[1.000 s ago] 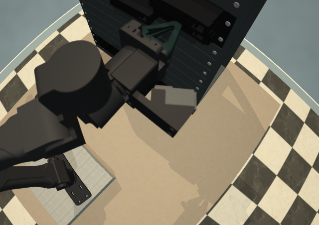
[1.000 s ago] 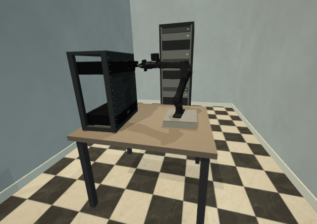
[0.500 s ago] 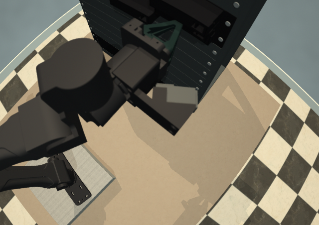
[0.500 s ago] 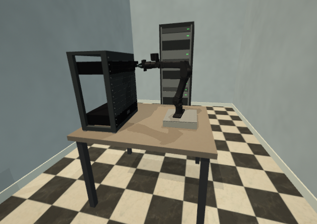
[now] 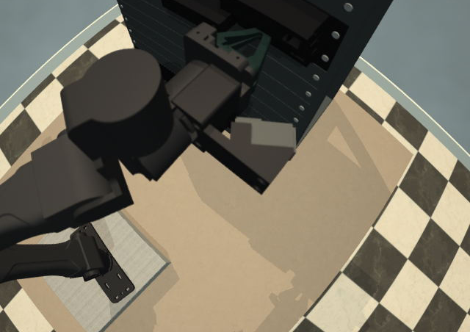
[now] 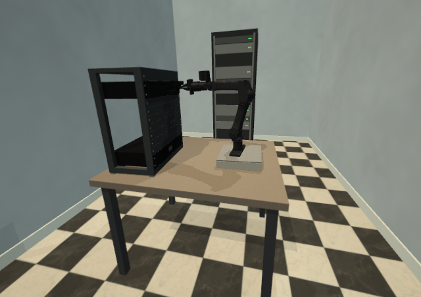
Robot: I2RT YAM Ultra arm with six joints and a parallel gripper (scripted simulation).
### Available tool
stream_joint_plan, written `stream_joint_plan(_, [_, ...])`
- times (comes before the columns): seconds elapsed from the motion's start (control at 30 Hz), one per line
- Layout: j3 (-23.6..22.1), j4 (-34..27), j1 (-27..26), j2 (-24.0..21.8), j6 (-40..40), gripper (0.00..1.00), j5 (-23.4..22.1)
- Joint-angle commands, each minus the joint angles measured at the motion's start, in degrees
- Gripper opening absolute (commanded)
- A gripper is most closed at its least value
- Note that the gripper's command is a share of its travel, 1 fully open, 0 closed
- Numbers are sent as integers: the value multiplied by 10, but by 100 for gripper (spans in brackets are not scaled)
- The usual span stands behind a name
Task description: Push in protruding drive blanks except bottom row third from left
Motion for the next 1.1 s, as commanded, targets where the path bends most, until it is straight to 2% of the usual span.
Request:
stream_joint_plan(0.0, [23, 17, 8, 9, -8, 0, 7])
stream_joint_plan(1.07, [31, 16, 12, 13, -8, 0, 11])
